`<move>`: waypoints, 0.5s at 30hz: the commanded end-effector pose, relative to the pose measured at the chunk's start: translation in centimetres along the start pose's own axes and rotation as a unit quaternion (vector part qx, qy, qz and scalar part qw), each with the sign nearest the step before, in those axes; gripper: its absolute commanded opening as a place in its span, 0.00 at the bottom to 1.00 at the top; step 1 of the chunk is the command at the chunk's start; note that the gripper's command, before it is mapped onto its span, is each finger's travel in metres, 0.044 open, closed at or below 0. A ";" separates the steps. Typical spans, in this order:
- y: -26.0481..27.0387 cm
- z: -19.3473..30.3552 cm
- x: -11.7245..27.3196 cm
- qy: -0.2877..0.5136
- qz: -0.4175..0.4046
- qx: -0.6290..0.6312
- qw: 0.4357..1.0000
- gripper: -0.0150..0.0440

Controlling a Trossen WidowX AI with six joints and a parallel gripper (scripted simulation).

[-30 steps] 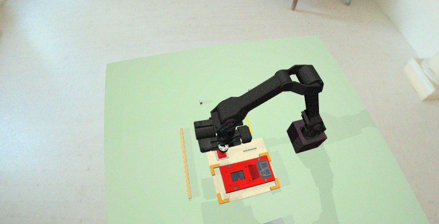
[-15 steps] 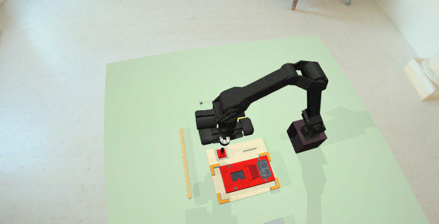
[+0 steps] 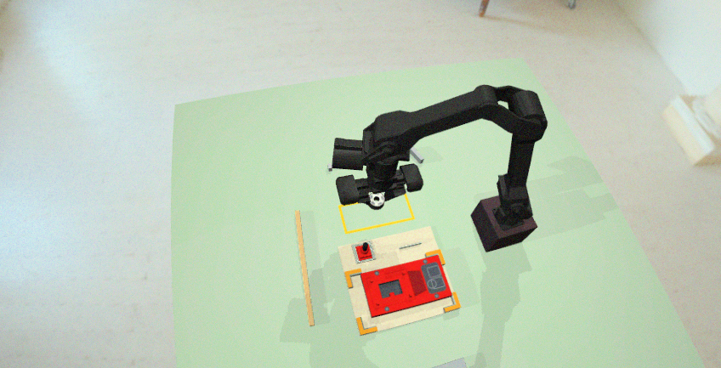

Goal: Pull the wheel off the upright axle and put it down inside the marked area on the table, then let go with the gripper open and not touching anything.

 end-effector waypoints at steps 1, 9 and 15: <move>-0.8 -1.8 0.1 0.001 -0.001 0.003 1.000 0.25; -1.1 -2.5 -0.6 0.000 -0.001 0.002 1.000 0.25; -1.1 -2.5 -2.2 0.000 -0.001 0.002 1.000 0.25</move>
Point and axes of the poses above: the point midway between the two fingers, 35 mm back from their tips, its own x axis back along the fingers, its own y axis across the jaws, z = x × y, the point moved 5 cm from there along x, back along the fingers, and after that the axes turned 15 degrees about -x, right-handed, at the moved point
